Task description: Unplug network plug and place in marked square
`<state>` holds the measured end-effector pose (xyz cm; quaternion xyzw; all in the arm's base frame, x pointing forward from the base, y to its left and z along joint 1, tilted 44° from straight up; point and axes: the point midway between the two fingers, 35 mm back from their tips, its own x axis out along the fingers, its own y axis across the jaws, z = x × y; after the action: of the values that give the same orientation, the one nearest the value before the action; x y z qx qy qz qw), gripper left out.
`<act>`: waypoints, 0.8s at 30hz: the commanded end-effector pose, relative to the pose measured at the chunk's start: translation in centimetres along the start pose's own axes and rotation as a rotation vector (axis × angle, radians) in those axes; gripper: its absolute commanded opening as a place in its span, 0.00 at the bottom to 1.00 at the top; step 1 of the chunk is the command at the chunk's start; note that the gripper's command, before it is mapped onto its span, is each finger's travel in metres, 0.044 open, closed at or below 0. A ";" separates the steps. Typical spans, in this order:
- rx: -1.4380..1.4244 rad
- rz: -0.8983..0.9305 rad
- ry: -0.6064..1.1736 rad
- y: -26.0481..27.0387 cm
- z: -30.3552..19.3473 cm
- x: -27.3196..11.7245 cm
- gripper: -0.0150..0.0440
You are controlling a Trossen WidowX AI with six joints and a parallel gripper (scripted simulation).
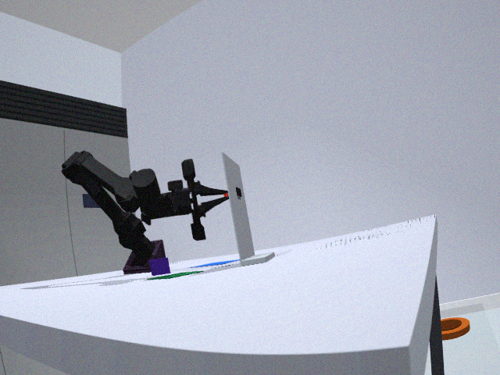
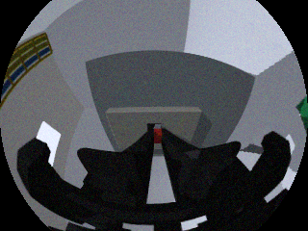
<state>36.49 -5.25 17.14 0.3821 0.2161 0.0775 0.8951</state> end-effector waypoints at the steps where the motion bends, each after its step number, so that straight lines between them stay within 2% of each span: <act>1: 0.005 -0.003 -0.003 -0.1 0.0 -0.1 0.25; 24: 0.005 -0.004 -0.002 0.0 -0.3 -1.3 0.25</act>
<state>35.44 -5.39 17.37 0.3855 0.2157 0.0745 0.8940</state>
